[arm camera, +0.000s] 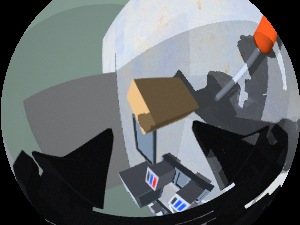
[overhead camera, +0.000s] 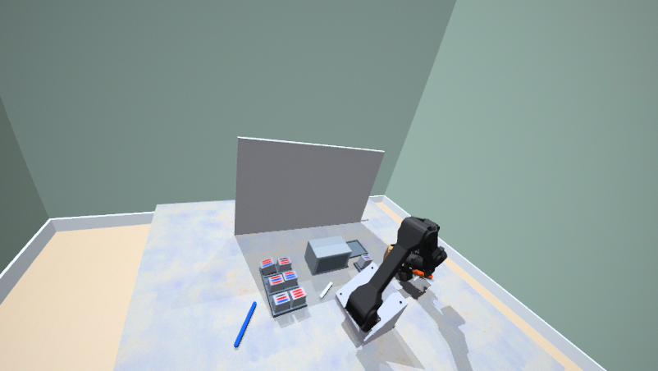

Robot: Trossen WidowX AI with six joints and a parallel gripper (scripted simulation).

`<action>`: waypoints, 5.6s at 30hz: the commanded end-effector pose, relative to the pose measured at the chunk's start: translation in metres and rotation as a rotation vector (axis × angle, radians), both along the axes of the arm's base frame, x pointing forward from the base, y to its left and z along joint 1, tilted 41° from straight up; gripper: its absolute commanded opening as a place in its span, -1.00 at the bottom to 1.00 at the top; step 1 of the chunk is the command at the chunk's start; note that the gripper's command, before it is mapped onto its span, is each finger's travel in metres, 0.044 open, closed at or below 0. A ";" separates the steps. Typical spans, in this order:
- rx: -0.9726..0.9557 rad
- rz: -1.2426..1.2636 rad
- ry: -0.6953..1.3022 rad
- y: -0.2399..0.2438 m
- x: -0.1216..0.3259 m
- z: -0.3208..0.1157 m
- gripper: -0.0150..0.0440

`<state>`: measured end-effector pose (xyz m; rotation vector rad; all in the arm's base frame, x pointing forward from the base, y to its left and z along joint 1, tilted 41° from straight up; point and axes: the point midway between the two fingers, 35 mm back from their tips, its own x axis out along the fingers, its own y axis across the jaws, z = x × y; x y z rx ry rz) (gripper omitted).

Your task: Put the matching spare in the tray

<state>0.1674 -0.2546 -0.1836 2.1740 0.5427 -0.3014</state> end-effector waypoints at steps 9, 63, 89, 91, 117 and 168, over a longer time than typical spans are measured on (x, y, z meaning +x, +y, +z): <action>-0.004 0.009 -0.007 0.006 -0.001 0.004 1.00; -0.774 1.584 -0.209 0.162 0.213 0.261 1.00; 0.038 0.687 0.791 0.047 0.060 0.155 1.00; 0.038 0.687 0.791 0.047 0.060 0.155 1.00; 0.038 0.687 0.790 0.077 0.061 0.114 0.53; 0.038 0.694 0.788 0.123 0.060 0.063 0.17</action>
